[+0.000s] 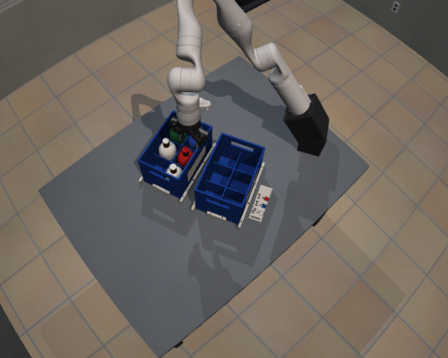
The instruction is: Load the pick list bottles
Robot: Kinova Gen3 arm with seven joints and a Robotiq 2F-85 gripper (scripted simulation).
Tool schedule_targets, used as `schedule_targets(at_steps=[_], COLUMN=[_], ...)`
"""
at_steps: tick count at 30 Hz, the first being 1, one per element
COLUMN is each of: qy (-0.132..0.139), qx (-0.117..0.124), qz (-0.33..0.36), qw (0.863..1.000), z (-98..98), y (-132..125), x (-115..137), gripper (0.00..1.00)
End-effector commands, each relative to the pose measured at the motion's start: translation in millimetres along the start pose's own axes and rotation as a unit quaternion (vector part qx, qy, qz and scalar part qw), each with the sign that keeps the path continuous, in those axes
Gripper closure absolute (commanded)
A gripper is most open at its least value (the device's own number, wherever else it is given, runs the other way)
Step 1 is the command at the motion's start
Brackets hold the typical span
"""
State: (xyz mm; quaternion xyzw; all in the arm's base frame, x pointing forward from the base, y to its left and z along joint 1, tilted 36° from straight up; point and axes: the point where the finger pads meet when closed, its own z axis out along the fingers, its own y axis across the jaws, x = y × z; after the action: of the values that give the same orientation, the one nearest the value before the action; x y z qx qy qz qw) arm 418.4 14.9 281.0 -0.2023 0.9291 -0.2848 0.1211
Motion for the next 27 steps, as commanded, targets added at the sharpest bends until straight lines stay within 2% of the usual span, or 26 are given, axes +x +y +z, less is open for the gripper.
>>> schedule_targets(at_steps=[1,5,7,18,27], qy=[0.000,0.000,0.000,0.000,0.000], qx=[-0.001,-0.001,-0.001,-0.001,-0.001], qz=[-0.001,0.000,0.000,0.000,0.000], qw=[1.000,1.000,1.000,1.000,1.000], z=[-4.3,-8.0,-8.0,-18.1,-18.3], y=[-19,-38,-38,-92,-93], x=[-4,-7,-7,-15,-15], gripper=[0.33,0.33,0.33,0.33,0.33])
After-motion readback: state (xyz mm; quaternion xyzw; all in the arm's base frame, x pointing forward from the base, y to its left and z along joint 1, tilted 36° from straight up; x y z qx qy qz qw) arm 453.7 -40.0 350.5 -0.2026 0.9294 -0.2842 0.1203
